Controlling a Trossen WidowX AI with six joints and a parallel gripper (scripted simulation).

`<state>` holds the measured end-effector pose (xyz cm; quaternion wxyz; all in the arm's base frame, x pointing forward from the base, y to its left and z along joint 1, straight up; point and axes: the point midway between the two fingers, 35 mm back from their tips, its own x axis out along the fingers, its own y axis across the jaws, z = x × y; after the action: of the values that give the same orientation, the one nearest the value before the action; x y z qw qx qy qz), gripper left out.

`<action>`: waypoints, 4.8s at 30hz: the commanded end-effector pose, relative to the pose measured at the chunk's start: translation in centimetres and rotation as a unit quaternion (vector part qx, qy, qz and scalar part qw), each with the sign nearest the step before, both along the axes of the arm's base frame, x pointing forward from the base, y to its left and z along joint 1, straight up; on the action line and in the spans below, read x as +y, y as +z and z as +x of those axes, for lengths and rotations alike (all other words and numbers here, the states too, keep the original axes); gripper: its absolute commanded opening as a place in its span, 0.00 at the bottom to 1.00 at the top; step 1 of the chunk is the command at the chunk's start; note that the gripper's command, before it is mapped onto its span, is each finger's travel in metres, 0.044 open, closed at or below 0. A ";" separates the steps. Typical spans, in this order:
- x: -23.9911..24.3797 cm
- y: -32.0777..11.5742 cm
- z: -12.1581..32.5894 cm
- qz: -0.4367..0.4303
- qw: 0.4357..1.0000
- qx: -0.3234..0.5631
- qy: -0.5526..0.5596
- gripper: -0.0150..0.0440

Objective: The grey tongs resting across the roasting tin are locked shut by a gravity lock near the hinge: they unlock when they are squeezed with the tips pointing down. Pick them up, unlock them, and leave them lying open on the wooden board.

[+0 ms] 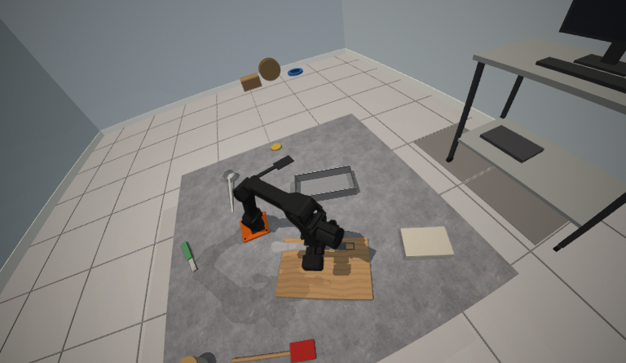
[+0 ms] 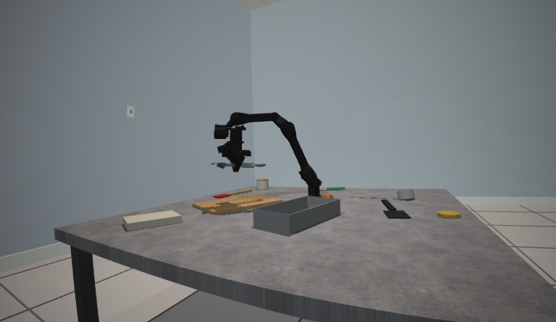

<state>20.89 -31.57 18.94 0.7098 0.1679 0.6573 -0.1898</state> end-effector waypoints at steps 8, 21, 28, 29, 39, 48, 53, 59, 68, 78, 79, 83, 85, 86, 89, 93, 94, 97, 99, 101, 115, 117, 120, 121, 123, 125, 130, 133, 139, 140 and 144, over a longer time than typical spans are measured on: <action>0.2 0.1 0.0 0.007 1.000 0.026 0.012 0.00; -0.2 -1.5 0.2 0.007 1.000 0.026 0.012 0.00; -0.4 -2.7 0.3 0.007 1.000 0.026 0.012 0.00; -0.4 -2.8 0.3 0.007 1.000 0.026 0.012 0.00; -0.5 -4.5 0.4 0.007 1.000 0.026 0.012 0.00; -0.6 -6.0 0.4 0.007 1.000 0.025 0.012 0.00; -0.6 -6.8 0.4 0.007 1.000 0.025 0.012 0.00; -0.6 -7.8 0.4 0.007 1.000 0.025 0.012 0.00; -0.5 -9.3 0.3 0.007 1.000 0.025 0.011 0.00; -0.3 -11.0 0.2 0.008 1.000 0.025 0.011 0.00; -0.3 -11.1 0.2 0.008 1.000 0.025 0.011 0.00; -0.3 -11.2 0.2 0.008 1.000 0.025 0.011 0.00; -0.3 -11.2 0.2 0.008 1.000 0.025 0.011 0.00; -0.3 -11.0 0.2 0.008 1.000 0.023 0.009 0.04; -0.3 -11.0 0.2 0.008 1.000 0.023 0.009 0.18; -0.3 -11.0 0.2 0.008 1.000 0.023 0.009 0.36; -0.3 -11.0 0.2 0.008 1.000 0.023 0.009 0.40; -0.3 -11.0 0.2 0.008 1.000 0.023 0.009 0.53; -0.3 -11.0 0.2 0.008 1.000 0.023 0.009 0.62; -0.3 -11.0 0.2 0.008 1.000 0.023 0.009 0.71; 2.0 -8.8 2.4 0.008 1.000 0.021 0.006 1.00; 4.1 -7.1 3.8 0.009 1.000 0.019 0.013 1.00; 8.1 -3.9 5.8 0.012 1.000 0.020 0.012 1.00; 9.5 -2.9 6.3 0.012 1.000 0.020 0.012 1.00; 11.8 -1.2 6.8 0.013 1.000 0.021 0.013 1.00; 13.1 -0.3 7.0 0.014 1.000 0.022 0.012 1.00; 13.3 0.0 7.0 0.013 1.000 0.021 0.012 1.00; 13.2 1.7 7.0 0.006 1.000 0.010 0.012 1.00; 13.2 3.5 6.8 -0.002 1.000 0.000 0.012 1.00; 13.2 3.5 6.8 -0.002 1.000 0.000 0.012 1.00; 13.2 3.5 6.8 -0.002 1.000 0.000 0.012 1.00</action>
<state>27.74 -18.32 22.19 0.7122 0.1580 0.6600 -0.1792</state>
